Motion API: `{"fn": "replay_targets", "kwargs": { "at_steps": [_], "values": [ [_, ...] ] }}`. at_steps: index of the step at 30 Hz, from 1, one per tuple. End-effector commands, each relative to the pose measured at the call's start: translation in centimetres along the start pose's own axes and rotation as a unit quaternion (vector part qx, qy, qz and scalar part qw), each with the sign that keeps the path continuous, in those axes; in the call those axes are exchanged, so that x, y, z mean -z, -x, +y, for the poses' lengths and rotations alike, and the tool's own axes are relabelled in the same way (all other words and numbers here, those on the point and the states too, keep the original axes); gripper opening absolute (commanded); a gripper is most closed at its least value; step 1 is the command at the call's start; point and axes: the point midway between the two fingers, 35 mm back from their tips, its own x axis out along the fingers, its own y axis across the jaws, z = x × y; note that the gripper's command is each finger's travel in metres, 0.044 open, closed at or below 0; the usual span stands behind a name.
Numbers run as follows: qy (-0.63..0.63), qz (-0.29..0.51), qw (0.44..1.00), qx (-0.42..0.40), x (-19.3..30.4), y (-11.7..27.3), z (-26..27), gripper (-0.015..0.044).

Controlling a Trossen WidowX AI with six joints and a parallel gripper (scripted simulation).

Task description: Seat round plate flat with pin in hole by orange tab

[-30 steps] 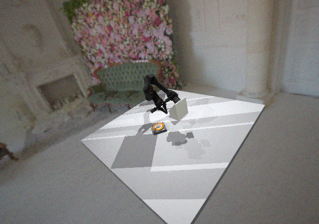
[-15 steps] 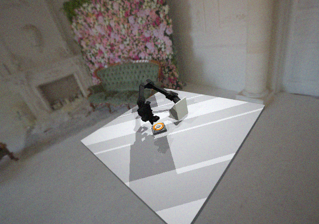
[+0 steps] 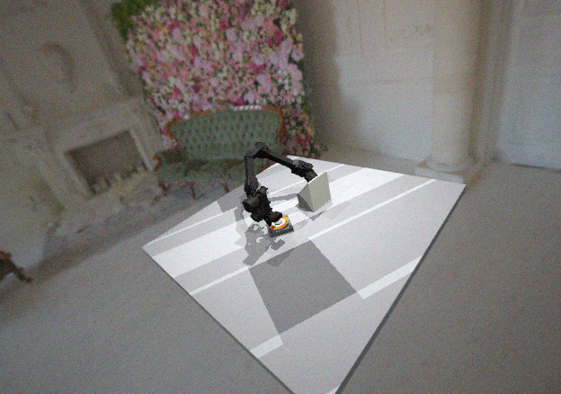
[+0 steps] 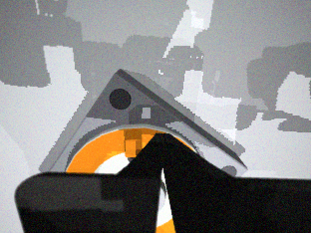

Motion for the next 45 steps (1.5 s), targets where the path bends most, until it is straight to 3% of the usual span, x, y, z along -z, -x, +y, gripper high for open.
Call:
{"fn": "replay_targets", "kwargs": {
  "at_steps": [1, 45],
  "values": [
    [0.004, -0.002, 1.000, 0.002, -0.1, 0.0, 0.4, 0.0000],
    [0.004, -0.002, 1.000, 0.001, 1.6, 0.0, 5.2, 0.0000]
  ]
}}
